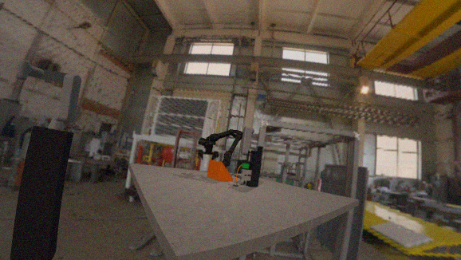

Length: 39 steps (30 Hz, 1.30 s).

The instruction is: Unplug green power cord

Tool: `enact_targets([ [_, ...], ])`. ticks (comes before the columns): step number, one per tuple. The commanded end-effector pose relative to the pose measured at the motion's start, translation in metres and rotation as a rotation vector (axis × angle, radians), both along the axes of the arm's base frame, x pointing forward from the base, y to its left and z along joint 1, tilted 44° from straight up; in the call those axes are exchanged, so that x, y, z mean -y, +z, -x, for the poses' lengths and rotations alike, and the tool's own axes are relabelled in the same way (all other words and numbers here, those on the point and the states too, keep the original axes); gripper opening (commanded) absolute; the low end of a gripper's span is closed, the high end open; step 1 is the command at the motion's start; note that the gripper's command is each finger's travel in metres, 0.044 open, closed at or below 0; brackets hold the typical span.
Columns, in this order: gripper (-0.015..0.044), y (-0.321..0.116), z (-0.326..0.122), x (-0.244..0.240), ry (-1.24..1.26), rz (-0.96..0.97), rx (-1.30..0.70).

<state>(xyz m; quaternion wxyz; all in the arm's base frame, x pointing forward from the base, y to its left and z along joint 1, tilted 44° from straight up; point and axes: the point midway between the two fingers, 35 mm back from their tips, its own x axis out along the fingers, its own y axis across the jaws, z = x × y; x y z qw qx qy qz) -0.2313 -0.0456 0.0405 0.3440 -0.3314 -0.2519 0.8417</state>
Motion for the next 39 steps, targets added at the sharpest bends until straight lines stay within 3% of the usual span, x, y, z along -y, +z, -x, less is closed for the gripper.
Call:
enact_targets([
  [1,0.0374,-0.001,-0.001,0.002,0.006,0.004,0.007],
  [9,0.0164,-0.026,-0.063,0.093,0.254,0.127,0.352],
  [21,0.0160,-0.035,-0.218,0.153,0.619,0.085,0.894],
  [27,0.0160,-0.023,-0.320,0.138,0.751,-0.008,1.211],
  [33,0.0160,0.001,-0.413,0.086,0.829,-0.171,1.516],
  [39,0.0160,0.028,-0.466,0.028,0.845,-0.334,1.725],
])
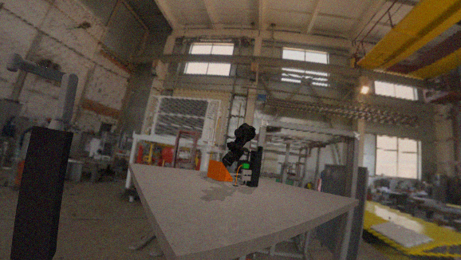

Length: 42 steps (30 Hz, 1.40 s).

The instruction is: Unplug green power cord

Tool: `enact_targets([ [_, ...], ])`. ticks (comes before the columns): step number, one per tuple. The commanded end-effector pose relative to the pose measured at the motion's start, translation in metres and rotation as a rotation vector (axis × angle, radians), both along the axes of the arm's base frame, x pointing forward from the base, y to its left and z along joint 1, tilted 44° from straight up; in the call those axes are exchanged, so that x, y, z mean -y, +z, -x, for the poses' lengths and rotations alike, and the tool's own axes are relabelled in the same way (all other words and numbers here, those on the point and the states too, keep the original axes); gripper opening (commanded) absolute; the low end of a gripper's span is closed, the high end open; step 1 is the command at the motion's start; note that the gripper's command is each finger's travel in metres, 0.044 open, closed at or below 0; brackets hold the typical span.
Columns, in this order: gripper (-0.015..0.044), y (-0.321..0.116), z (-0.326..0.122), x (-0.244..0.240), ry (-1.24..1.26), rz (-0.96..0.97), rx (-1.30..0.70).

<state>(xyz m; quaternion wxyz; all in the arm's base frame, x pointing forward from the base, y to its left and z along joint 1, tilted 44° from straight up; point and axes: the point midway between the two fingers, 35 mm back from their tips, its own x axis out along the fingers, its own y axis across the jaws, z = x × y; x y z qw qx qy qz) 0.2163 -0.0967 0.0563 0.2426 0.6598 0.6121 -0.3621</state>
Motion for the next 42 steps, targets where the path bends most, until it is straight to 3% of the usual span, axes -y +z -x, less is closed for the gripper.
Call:
enact_targets([
  [1,0.0160,0.012,-0.019,-0.023,0.046,-0.066,0.057],
  [42,0.0160,0.035,-0.023,-0.056,0.046,-0.068,0.057],
])
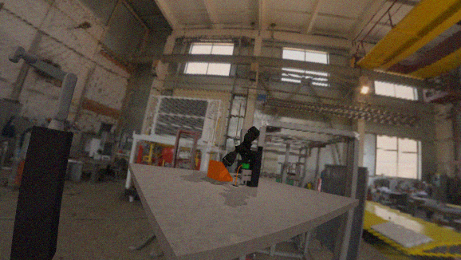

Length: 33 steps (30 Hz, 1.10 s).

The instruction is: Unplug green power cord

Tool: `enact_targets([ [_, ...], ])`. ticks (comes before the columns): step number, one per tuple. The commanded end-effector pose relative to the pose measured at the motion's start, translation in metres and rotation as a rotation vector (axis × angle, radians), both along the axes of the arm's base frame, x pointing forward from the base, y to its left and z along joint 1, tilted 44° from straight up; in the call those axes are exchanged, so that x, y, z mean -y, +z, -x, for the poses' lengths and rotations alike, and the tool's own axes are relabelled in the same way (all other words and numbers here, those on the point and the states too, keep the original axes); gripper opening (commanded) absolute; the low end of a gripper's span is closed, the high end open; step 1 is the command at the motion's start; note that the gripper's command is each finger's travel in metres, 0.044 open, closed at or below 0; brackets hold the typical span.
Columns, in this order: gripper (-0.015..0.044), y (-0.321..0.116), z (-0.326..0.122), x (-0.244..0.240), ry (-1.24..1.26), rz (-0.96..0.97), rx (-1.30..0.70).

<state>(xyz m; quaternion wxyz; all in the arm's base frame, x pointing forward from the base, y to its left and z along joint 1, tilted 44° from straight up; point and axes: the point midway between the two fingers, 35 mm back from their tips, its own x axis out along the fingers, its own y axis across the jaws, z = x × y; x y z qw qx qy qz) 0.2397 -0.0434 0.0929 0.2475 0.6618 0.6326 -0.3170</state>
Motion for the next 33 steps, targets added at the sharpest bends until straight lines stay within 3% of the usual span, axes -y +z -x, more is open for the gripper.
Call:
enact_targets([
  [1,0.0160,-0.003,0.000,-0.004,-0.004,-0.004,-0.001],
  [5,0.0160,-0.006,0.000,-0.007,-0.004,-0.004,-0.001],
  [9,0.0055,-0.004,0.000,-0.005,0.001,-0.001,-0.001],
  [17,0.0002,-0.004,0.000,-0.005,0.001,-0.001,-0.001],
  [33,0.0000,-0.019,0.000,0.012,-0.001,0.002,-0.001],
])
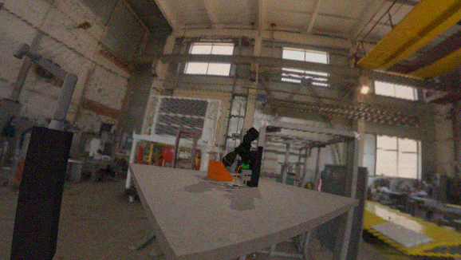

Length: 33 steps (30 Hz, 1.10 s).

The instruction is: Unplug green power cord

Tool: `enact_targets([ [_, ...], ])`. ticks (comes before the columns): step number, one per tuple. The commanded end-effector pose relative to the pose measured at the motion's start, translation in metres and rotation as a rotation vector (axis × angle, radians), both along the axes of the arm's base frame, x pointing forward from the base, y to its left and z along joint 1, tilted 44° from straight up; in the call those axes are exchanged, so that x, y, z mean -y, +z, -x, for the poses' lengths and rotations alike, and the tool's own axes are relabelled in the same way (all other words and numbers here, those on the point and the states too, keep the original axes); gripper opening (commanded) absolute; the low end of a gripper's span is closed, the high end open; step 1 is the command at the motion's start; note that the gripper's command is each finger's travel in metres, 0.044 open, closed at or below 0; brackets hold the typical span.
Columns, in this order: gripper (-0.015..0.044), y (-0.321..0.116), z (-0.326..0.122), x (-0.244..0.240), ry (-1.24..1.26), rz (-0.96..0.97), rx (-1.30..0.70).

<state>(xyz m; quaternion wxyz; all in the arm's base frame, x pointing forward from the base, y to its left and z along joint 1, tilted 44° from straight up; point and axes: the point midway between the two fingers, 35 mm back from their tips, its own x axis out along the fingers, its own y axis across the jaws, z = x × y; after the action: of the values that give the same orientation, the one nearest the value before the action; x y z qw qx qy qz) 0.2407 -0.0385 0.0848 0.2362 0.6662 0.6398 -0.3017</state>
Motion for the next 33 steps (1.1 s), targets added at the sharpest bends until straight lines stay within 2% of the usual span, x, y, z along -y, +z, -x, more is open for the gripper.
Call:
enact_targets([
  [1,0.0000,-0.012,0.002,0.018,-0.006,0.043,-0.006],
  [25,0.0000,-0.034,0.010,0.049,-0.008,0.044,-0.006],
  [26,0.0026,-0.029,0.007,0.036,0.014,0.037,-0.002],
  [31,0.0157,-0.029,0.007,0.036,0.014,0.037,-0.002],
  [33,0.0160,-0.029,0.007,0.036,0.014,0.037,-0.002],
])
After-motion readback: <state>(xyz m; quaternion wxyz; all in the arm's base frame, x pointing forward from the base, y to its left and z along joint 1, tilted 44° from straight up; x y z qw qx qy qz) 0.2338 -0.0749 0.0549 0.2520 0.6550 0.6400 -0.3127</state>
